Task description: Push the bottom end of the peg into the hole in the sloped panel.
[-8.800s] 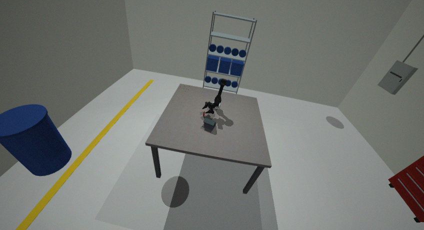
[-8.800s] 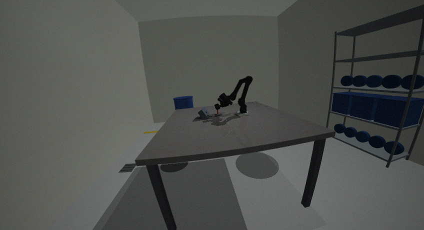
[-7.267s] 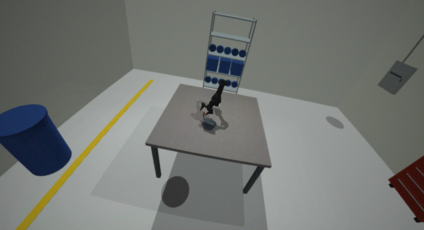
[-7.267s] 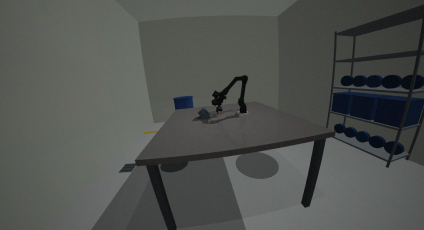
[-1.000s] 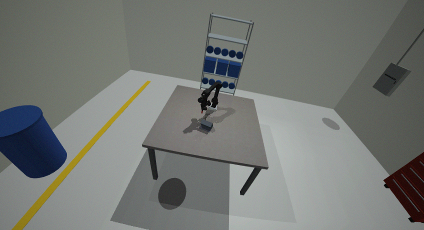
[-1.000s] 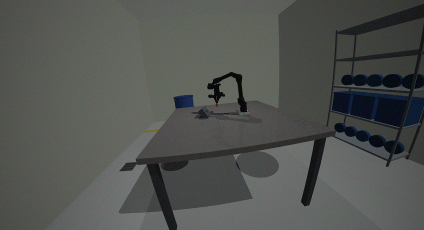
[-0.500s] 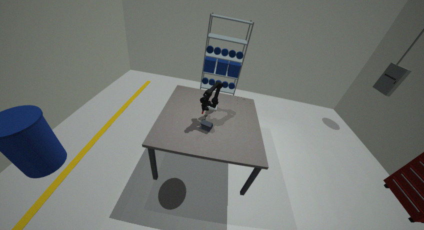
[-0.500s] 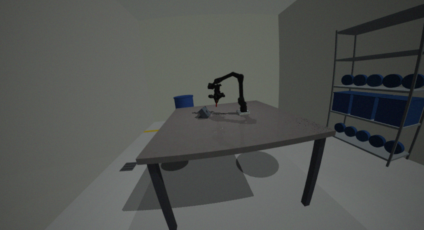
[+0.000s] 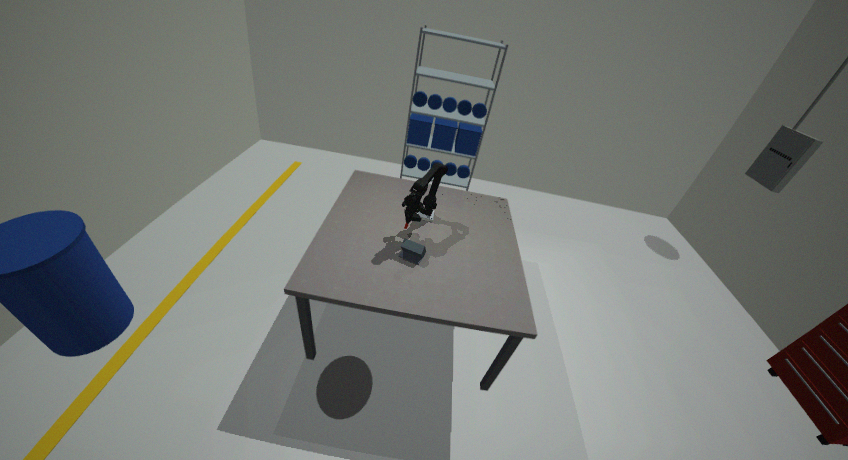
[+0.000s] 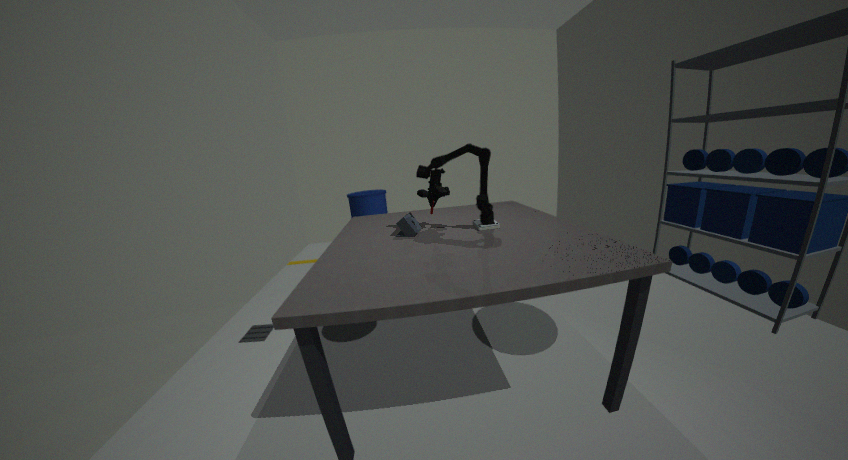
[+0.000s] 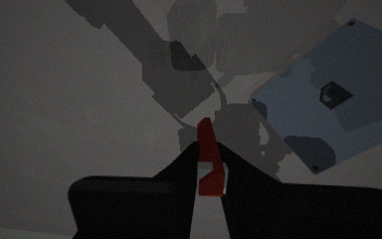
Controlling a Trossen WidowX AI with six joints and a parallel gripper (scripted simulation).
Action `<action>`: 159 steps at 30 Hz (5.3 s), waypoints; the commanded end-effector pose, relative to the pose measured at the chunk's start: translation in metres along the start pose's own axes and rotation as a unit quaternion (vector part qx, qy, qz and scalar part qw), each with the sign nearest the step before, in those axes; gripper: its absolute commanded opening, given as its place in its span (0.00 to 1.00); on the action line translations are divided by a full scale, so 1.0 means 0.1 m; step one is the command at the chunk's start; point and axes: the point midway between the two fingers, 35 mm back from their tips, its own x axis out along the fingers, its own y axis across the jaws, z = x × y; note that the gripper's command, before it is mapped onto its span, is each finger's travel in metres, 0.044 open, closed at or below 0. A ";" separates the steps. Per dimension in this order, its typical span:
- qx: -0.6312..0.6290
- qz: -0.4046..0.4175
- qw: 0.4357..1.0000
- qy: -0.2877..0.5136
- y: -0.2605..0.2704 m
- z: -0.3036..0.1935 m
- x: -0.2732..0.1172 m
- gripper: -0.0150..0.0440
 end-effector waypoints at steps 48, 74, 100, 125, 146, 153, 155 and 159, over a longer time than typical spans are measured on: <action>-0.149 -0.062 0.980 0.118 -0.23 0.32 -0.03 0.25; -0.213 -0.097 0.956 0.176 -0.32 0.50 -0.06 0.25; -0.267 -0.133 0.926 0.232 -0.38 0.67 -0.09 0.25; -0.308 -0.166 0.894 0.280 -0.42 0.83 -0.12 0.25; -0.322 -0.181 0.879 0.300 -0.60 0.78 0.03 0.25; -0.327 -0.186 0.874 0.307 -0.66 0.77 0.08 0.25; -0.329 -0.187 0.873 0.309 -0.67 0.76 0.09 0.25; -0.331 -0.190 0.870 0.313 -0.69 0.76 0.12 0.25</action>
